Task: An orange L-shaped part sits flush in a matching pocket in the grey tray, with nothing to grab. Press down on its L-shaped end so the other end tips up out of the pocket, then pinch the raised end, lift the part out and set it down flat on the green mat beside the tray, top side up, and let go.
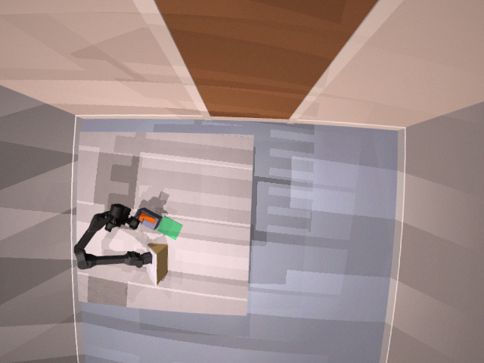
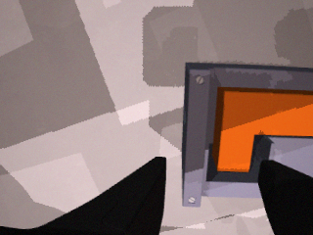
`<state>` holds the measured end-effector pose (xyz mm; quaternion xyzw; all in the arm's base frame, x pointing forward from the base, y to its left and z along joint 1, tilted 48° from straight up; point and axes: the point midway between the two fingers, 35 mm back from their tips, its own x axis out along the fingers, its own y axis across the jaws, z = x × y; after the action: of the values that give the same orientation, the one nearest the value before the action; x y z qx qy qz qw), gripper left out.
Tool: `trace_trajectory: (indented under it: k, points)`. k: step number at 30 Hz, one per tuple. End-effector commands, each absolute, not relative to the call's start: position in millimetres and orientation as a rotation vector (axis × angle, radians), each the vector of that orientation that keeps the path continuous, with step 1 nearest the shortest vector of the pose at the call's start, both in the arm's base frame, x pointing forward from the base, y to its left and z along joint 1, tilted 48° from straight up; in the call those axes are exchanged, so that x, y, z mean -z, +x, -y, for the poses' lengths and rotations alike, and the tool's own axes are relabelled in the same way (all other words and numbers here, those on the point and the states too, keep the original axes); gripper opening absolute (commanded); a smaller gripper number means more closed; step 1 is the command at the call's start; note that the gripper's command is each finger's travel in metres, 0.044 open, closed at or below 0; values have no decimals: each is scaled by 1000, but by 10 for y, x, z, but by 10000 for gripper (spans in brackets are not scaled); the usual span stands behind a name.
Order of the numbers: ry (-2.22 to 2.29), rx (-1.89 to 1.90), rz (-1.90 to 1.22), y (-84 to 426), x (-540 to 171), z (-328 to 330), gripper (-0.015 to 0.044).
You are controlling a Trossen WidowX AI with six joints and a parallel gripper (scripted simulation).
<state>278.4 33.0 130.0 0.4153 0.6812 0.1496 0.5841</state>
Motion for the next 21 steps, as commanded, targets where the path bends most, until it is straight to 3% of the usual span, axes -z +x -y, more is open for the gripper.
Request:
trace_trajectory:
  k: [1, 5, 21]
  points:
    - [970, -351, -1614, 2757, -1106, -553, 180]
    - [973, -357, -1613, 2735, -871, -841, 180]
    - [973, -357, -1613, 2738, -765, -959, 180]
